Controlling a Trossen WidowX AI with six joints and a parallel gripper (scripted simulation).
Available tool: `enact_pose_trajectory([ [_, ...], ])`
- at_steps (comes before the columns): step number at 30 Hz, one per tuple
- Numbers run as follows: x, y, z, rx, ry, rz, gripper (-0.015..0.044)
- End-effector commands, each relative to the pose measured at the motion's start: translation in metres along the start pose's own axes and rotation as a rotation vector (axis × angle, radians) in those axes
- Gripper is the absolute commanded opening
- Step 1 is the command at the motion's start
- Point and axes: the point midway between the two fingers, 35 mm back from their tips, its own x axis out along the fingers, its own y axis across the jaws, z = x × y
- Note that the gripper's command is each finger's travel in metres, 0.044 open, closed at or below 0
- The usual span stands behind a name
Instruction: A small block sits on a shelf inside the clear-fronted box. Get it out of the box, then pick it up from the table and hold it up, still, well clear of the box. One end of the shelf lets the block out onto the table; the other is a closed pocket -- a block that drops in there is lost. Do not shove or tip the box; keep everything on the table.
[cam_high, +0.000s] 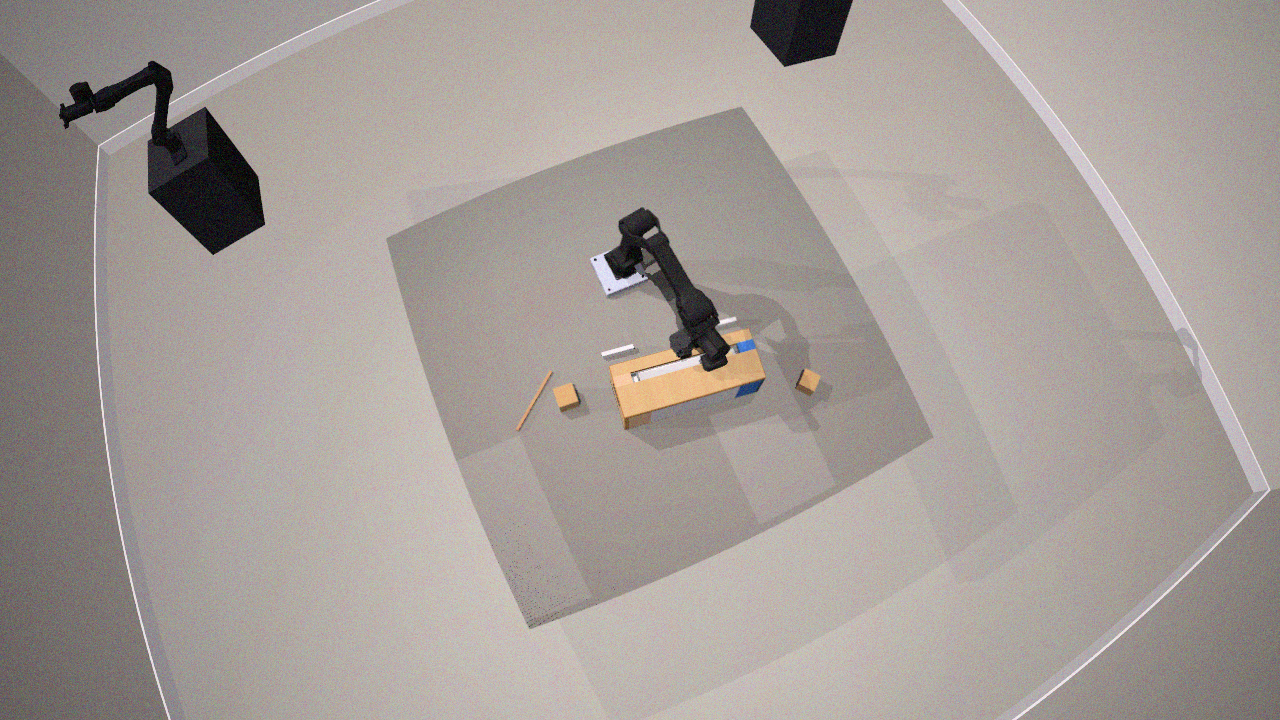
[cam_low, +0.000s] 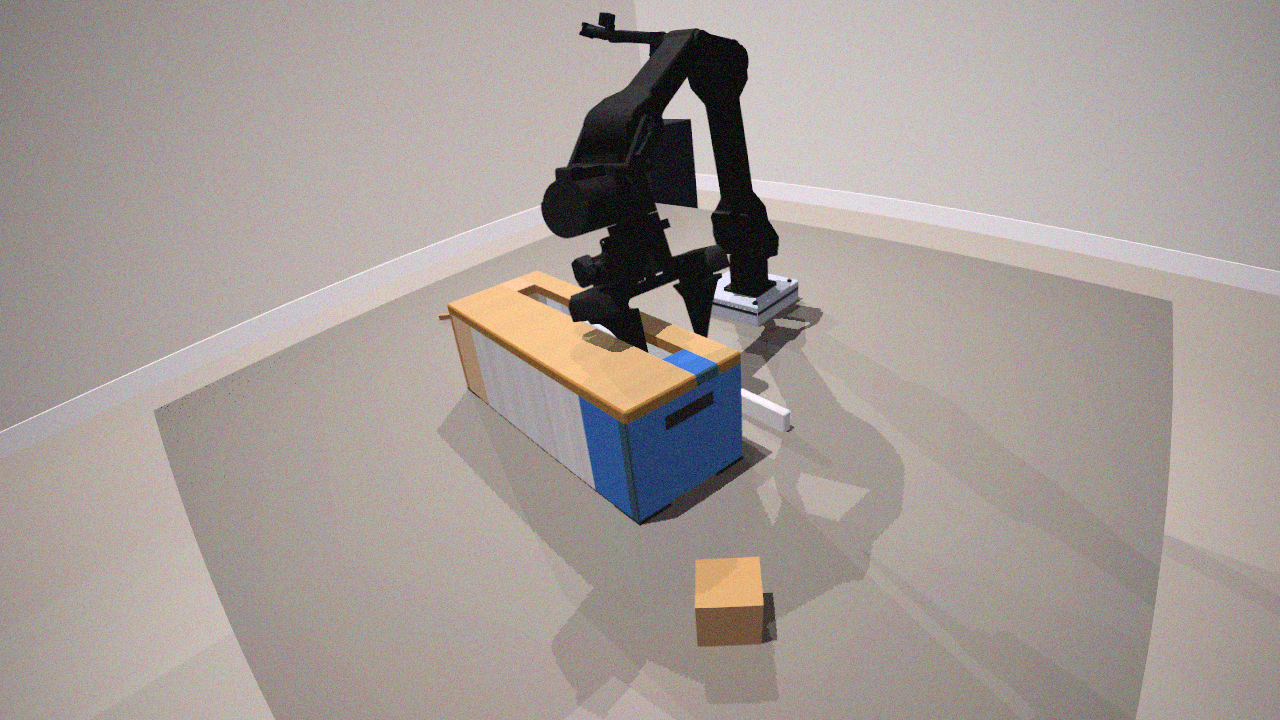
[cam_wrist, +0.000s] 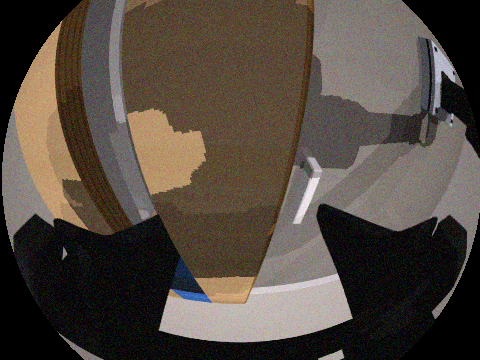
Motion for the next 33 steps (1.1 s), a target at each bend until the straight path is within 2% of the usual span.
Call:
enact_pose_trajectory([
  [1, 0.002, 0.000, -0.004, 0.001, -0.001, 0.001, 0.0400],
  [29, 0.011, 0.001, -0.033, 0.001, 0.001, 0.001, 0.0400],
  [33, -0.009, 0.002, -0.039, 0.000, 0.002, -0.001, 0.0400],
])
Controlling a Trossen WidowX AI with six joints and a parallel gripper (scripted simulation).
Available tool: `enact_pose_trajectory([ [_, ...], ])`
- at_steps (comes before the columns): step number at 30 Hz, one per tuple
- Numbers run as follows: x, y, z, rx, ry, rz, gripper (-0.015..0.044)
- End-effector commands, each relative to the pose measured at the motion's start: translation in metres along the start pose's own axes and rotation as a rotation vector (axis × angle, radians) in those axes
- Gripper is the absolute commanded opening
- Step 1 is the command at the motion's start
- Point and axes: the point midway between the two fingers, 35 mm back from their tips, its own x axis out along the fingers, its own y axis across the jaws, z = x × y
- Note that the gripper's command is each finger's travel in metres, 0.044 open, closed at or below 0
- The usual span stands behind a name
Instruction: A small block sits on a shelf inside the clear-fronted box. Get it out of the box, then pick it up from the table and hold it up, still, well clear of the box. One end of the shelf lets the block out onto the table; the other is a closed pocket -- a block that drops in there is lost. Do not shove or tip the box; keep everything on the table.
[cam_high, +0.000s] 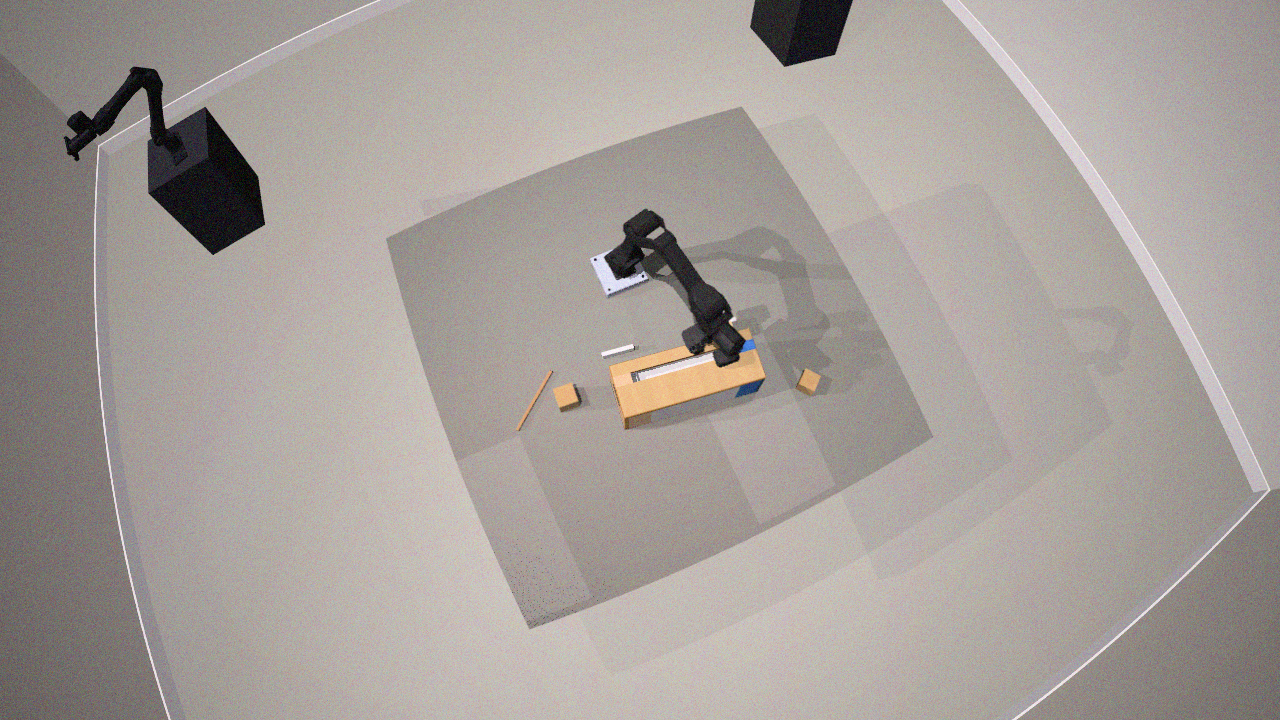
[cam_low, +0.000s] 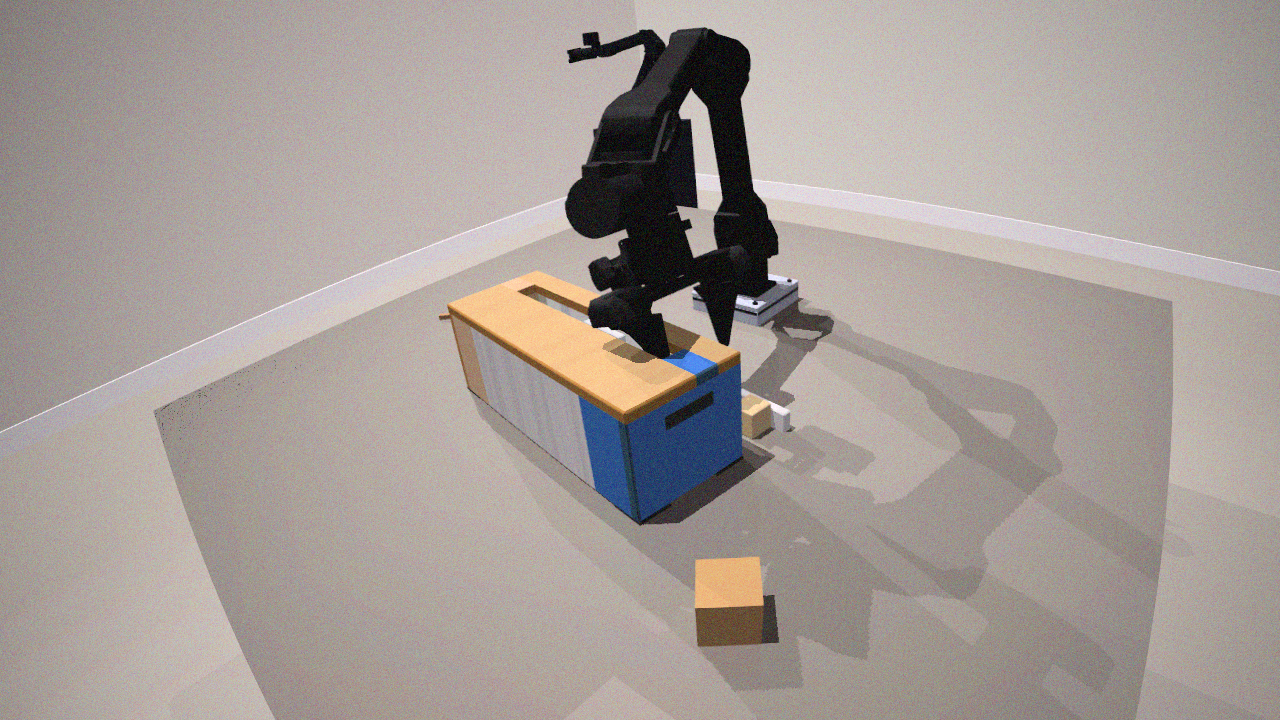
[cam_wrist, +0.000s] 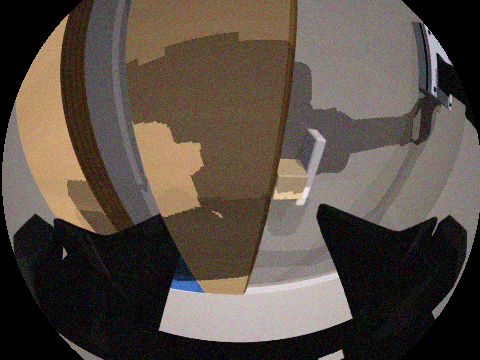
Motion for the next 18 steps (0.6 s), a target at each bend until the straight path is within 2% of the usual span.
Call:
enact_pose_trajectory([
  [1, -0.023, 0.003, -0.008, 0.001, 0.001, 0.012, 0.0400],
  [4, -0.051, 0.001, -0.015, 0.000, 0.003, 0.009, 0.0400],
  [10, -0.049, 0.002, -0.015, 0.001, 0.006, 0.017, 0.0400],
  [11, -0.052, 0.002, -0.017, -0.012, 0.013, 0.024, 0.0374],
  [14, -0.069, 0.000, -0.028, -0.210, 0.043, 0.083, 0.0295],
  [18, -0.065, -0.004, -0.031, -0.550, -0.011, 0.092, 0.0285],
])
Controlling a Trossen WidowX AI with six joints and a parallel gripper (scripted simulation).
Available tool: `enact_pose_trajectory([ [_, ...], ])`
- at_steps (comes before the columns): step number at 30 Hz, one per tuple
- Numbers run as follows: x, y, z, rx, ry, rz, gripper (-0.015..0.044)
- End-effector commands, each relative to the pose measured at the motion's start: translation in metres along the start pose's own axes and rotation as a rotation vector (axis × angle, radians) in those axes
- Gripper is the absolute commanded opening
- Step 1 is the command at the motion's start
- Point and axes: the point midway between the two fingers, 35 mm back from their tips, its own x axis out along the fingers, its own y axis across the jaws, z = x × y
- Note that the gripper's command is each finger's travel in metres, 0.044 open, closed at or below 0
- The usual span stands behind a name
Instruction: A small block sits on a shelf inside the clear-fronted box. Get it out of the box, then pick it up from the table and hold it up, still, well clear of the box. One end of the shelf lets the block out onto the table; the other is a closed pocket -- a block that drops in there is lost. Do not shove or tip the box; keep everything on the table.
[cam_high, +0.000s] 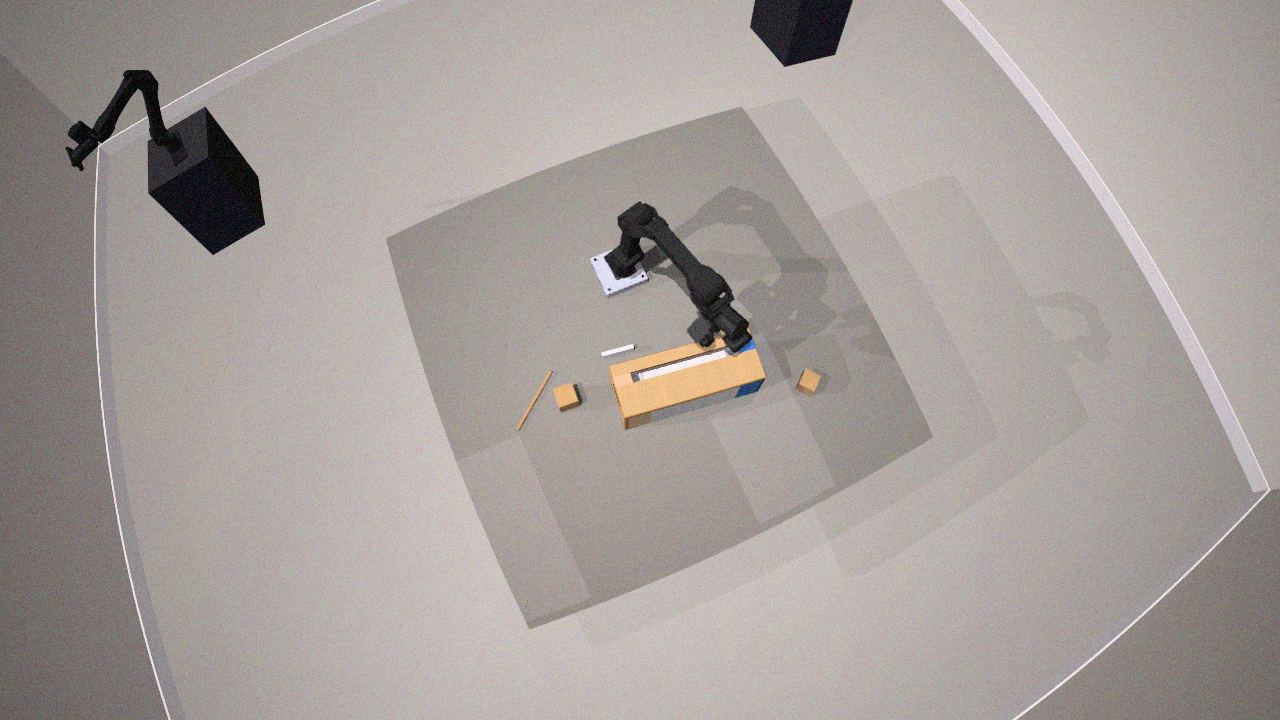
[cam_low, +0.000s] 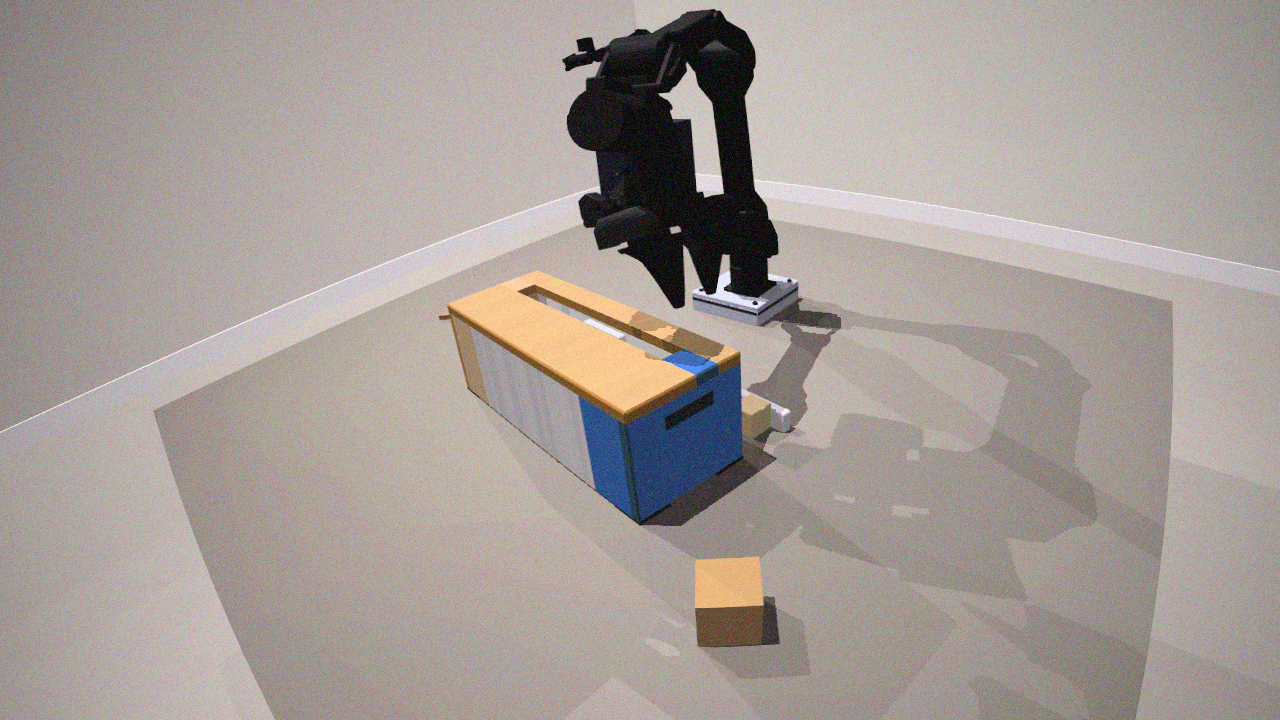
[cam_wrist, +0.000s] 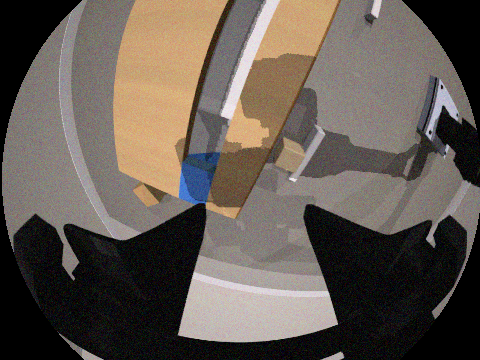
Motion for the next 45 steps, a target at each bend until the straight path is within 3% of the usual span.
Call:
enact_pose_trajectory([
  [1, 0.000, -0.002, -0.005, -0.317, -0.035, 0.009, 0.0285],
  [16, 0.011, -0.014, -0.022, -1.891, -0.194, -0.162, 0.0285],
  [32, 0.015, -0.021, -0.034, -2.892, -0.216, -0.445, 0.0285],
  [45, 0.015, -0.026, -0.044, -3.657, -0.103, -0.836, 0.0285],
])
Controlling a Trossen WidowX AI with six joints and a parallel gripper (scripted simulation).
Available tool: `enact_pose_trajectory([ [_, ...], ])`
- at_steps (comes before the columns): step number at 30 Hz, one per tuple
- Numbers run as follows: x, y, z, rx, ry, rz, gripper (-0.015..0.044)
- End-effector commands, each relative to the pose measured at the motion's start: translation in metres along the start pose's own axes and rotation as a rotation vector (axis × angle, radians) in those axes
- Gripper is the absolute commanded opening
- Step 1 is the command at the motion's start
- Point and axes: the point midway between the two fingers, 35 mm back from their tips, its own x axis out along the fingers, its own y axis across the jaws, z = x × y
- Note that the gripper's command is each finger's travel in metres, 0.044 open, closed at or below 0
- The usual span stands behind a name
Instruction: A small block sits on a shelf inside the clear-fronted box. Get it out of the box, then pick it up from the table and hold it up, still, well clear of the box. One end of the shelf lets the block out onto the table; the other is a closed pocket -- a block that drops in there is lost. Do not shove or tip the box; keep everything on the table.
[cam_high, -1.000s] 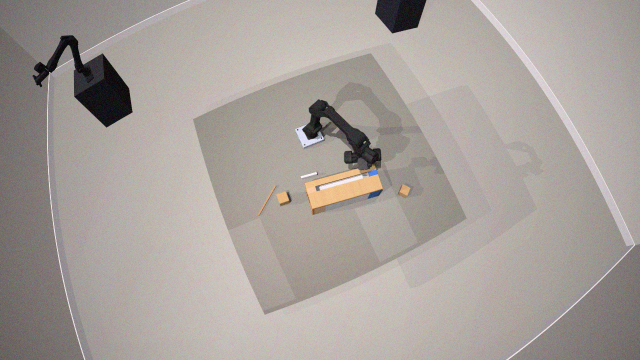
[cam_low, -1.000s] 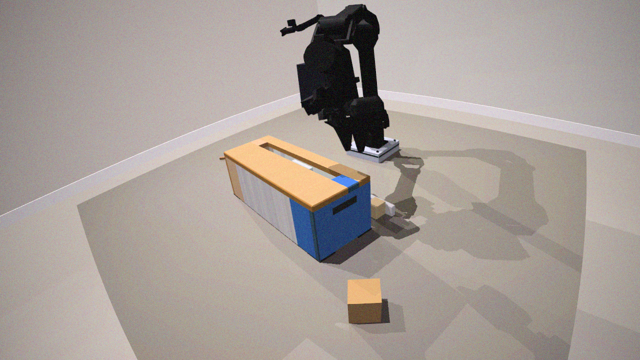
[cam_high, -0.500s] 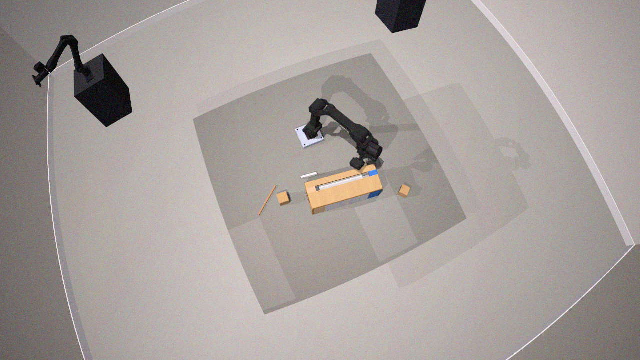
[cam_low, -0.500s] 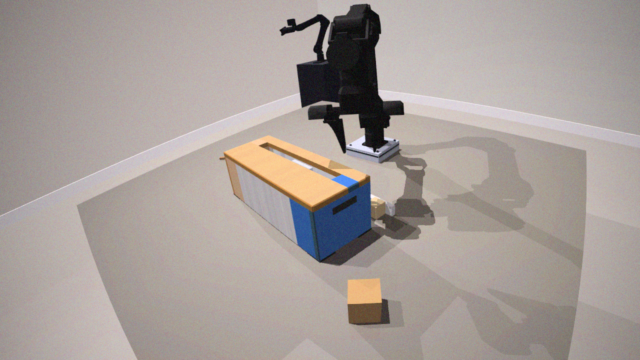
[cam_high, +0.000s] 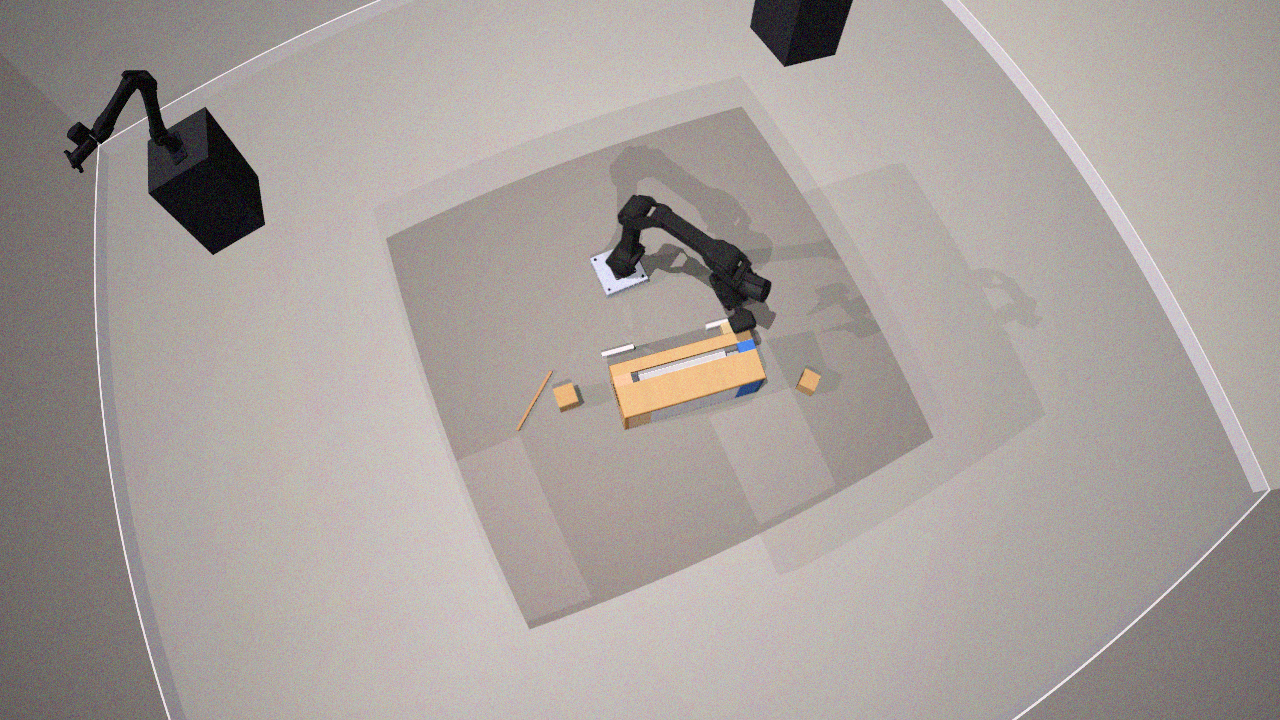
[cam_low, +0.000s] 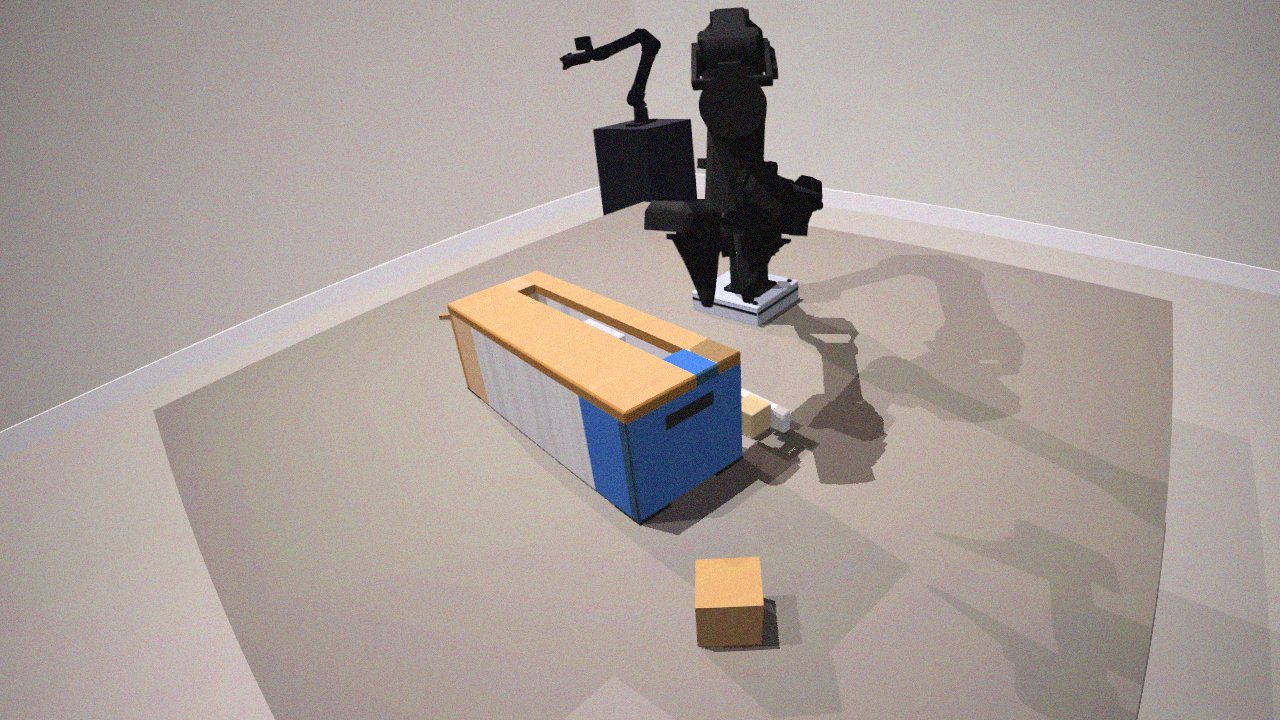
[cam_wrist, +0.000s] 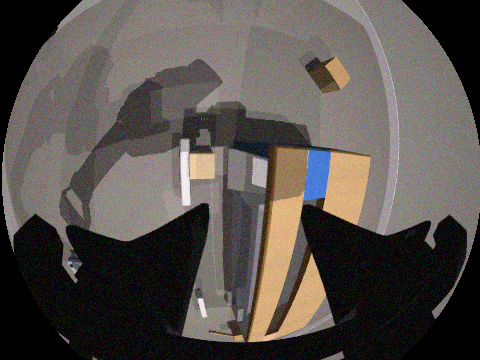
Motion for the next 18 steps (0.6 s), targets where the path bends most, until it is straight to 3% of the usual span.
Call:
enact_pose_trajectory([
  [1, -0.0015, 0.0090, 0.0056, -0.931, 0.118, -0.054, 0.0285],
  [11, -0.0041, 0.0139, 0.0109, -1.547, 0.202, -0.038, 0.0285],
  [18, -0.0042, 0.0140, 0.0111, -1.562, 0.204, -0.037, 0.0285],
])
